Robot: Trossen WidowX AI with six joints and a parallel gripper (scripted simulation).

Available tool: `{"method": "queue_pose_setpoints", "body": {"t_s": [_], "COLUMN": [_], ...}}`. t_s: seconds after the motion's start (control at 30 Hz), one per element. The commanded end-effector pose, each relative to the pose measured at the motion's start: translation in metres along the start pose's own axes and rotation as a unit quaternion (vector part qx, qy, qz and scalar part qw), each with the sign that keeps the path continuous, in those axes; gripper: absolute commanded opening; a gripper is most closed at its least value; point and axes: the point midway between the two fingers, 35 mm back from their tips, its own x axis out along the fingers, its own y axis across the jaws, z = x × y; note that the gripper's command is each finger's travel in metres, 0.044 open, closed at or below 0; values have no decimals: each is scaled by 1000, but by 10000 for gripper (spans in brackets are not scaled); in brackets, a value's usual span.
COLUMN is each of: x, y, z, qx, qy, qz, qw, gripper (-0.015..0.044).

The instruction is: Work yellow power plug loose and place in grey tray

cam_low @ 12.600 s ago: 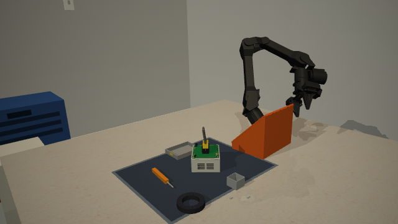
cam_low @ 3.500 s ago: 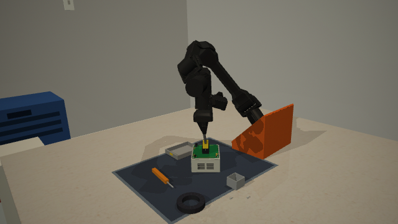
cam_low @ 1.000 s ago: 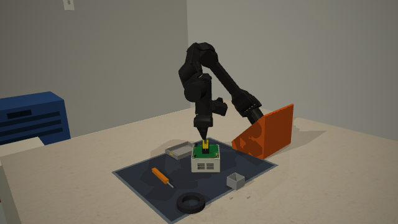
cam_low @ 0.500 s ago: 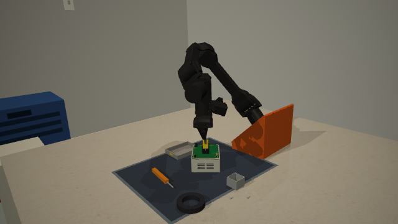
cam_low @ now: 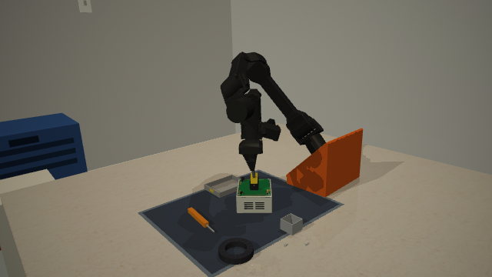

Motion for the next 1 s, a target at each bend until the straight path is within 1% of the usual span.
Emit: {"method": "queue_pose_setpoints", "body": {"t_s": [0.0,0.13,0.4,0.53,0.67,0.87,0.97], "x": [-16,-17,-17,-17,-18,-22,-23], "y": [8,6,-11,-15,-11,3,7], "z": [3,3,3,3,3,3,3], "qx": [-10,-10,-9,-9,-9,-10,-10], "qy": [3,3,5,5,4,4,3], "qz": [-47,-37,66,89,65,-17,-44], "qw": [999,999,998,996,998,1000,999], "gripper": [0,0,0,0,0,0,0]}}
